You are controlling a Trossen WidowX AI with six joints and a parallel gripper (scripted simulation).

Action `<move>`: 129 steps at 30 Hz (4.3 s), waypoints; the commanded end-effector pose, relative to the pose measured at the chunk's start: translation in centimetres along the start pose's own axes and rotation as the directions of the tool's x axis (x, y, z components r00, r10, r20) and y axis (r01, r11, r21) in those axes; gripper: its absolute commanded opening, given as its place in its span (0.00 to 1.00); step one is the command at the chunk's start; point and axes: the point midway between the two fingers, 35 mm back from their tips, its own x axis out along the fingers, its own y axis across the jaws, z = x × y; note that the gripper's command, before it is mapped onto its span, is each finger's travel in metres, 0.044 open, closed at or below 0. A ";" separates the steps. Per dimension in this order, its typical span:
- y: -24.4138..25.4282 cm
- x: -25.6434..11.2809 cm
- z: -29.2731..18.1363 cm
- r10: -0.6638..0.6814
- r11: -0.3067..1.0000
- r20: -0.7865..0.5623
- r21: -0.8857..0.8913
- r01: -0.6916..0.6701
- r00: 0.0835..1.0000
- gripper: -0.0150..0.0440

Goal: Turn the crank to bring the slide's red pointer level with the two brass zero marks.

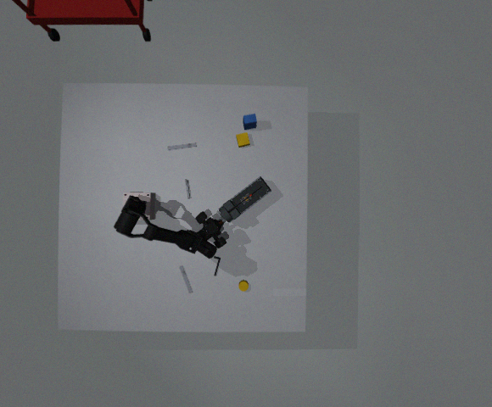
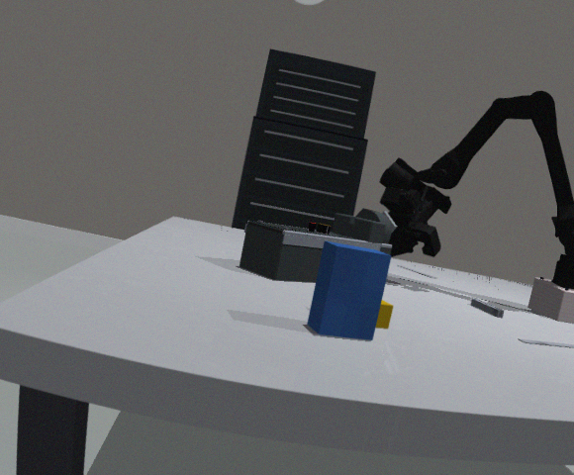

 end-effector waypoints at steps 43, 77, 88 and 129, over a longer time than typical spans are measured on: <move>1.2 0.5 -0.5 0.021 1.000 -0.010 0.013 -0.021 1.000 0.25; 1.9 0.5 -0.5 0.021 1.000 -0.010 0.013 -0.021 1.000 0.25; 2.2 0.4 -0.5 0.021 1.000 -0.010 0.013 -0.021 1.000 0.25; 4.3 -0.6 0.6 0.022 1.000 -0.010 0.014 -0.022 1.000 0.25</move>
